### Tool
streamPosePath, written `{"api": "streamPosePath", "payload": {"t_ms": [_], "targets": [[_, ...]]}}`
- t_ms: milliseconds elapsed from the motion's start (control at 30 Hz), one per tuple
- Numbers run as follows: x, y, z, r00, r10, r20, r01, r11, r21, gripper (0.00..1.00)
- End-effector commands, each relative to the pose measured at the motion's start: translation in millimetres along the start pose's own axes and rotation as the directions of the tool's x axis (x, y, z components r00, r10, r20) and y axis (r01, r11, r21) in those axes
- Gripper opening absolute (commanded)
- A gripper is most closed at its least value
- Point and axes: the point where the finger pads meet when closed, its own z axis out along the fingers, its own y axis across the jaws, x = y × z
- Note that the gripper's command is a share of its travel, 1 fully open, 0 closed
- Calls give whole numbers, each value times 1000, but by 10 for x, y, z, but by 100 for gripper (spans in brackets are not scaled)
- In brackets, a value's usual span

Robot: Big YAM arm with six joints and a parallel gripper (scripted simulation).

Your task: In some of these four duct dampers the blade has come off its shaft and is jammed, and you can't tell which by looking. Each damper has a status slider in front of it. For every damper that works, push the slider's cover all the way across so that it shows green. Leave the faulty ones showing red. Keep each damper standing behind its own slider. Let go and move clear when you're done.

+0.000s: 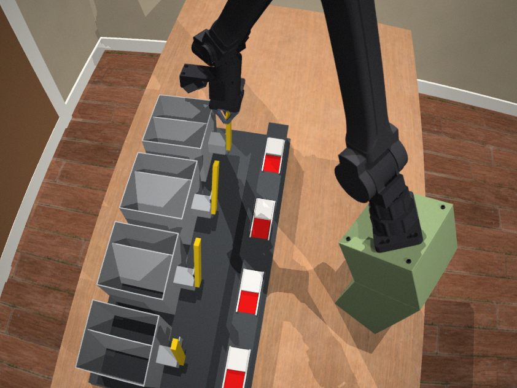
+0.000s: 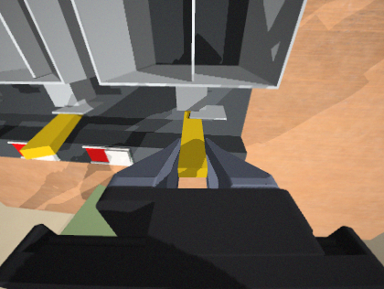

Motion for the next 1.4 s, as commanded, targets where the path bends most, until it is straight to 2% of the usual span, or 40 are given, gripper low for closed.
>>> {"api": "streamPosePath", "payload": {"t_ms": [0, 267, 333, 733, 1100, 1367], "targets": [[-20, -138, 39, 1000, 2, -17, -2, 1000, -26, 17], [-15, -211, 43, 1000, 2, -16, -3, 996, -95, 17], [-15, -211, 43, 1000, 2, -16, -3, 996, -95, 17], [-8, -293, 55, 1000, 2, -16, -5, 985, -174, 17], [-14, -305, 63, 1000, 0, -16, -3, 980, -197, 17], [-17, -302, 64, 1000, -1, -16, -2, 980, -199, 17]]}}
